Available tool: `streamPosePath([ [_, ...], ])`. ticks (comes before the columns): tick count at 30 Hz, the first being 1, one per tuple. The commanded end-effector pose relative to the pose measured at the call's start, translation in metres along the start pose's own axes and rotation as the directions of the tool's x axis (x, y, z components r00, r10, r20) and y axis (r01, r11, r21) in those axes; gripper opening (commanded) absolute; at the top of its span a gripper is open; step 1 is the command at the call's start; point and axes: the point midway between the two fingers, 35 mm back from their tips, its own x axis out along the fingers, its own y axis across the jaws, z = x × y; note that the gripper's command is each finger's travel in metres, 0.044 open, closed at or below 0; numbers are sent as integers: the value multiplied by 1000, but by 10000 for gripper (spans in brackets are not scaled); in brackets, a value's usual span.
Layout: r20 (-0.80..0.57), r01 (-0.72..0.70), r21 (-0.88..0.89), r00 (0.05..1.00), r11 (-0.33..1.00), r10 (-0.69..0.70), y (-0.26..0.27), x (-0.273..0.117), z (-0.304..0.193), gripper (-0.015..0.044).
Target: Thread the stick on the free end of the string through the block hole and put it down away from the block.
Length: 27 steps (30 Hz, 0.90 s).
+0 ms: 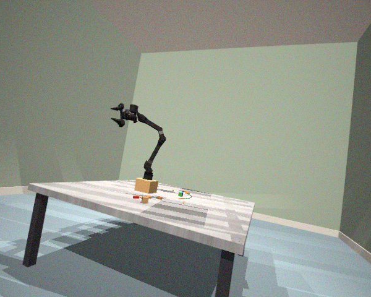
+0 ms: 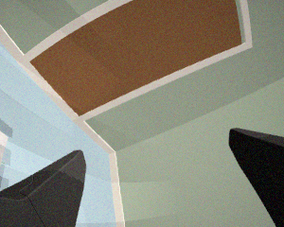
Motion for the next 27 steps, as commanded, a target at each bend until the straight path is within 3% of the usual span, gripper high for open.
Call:
streamPosePath([
  [1, 0, 0, 0, 1000, 1000, 0, 0, 0, 0, 426],
  [5, 44, -44, 2, 998, 999, 44, 15, 13, 14, 440],
  [15, 317, -337, -79, 884, 938, 344, 127, 60, 129, 440],
  [21, 431, -481, -182, 745, 858, 509, 199, 52, 201, 440],
  [27, 493, -554, -343, 581, 759, 647, 268, 19, 266, 440],
])
